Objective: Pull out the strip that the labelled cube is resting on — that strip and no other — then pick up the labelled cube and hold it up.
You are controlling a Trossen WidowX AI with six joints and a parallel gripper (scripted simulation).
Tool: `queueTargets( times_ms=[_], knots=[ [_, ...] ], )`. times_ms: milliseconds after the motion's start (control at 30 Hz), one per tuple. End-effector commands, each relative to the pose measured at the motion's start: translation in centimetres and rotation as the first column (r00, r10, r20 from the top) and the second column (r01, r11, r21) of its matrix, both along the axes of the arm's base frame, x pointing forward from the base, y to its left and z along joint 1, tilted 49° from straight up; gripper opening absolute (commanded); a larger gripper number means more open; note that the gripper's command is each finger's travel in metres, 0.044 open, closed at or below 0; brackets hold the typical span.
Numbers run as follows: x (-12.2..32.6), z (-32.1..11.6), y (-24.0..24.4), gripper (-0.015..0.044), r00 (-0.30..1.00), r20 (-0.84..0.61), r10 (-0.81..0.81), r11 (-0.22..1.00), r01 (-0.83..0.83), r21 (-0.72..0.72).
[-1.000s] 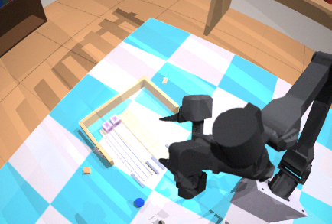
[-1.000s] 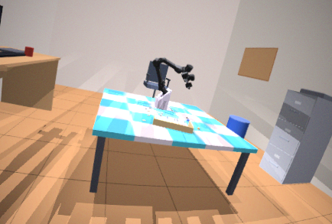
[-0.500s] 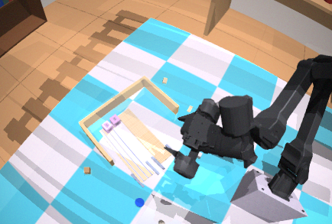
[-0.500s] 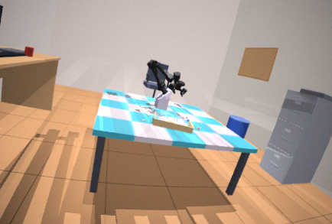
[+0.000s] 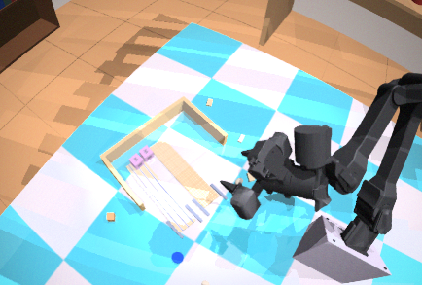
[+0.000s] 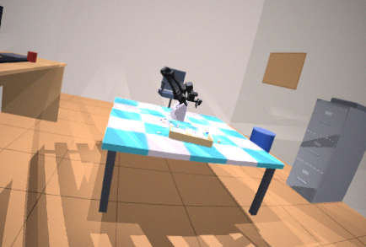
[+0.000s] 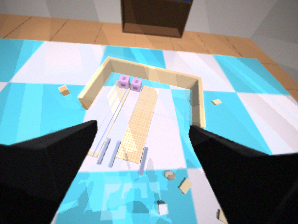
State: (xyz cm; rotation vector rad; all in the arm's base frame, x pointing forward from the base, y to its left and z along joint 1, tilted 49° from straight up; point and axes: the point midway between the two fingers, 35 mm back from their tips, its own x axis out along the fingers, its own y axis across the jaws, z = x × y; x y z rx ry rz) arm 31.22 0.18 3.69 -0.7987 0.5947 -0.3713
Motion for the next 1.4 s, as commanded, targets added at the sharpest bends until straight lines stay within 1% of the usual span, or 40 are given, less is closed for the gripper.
queueTargets(
  times_ms=[0,167,233,333,500,667,900,1133,1233,1367],
  knots=[
    [-0.2,-0.1,-0.1,0.0400,1.000,0.000,0.000,1.000,0.000,0.005],
    [-0.2,-0.1,-0.1,0.0400,1.000,0.000,0.000,1.000,0.000,0.005],
    [0.3,-0.5,0.0,0.0348,1.000,-0.014,-0.013,1.000,0.013,0.017],
    [2.4,-2.3,0.4,0.0269,0.995,-0.074,-0.070,0.995,0.075,0.059],
    [5.3,-5.5,0.5,0.0138,0.966,-0.180,-0.184,0.972,0.207,0.114],
    [7.3,-8.5,0.3,0.0006,0.909,-0.277,-0.312,0.924,0.358,0.134],
    [8.8,-12.0,-0.6,0.0000,0.782,-0.381,-0.493,0.817,0.567,0.105],
    [9.2,-14.6,-1.5,0.0000,0.630,-0.430,-0.646,0.686,0.726,0.033],
    [8.8,-15.0,-2.1,0.0000,0.573,-0.435,-0.694,0.636,0.771,0.001],
    [8.8,-15.0,-2.1,0.0000,0.573,-0.435,-0.694,0.636,0.771,0.001]
  ],
)
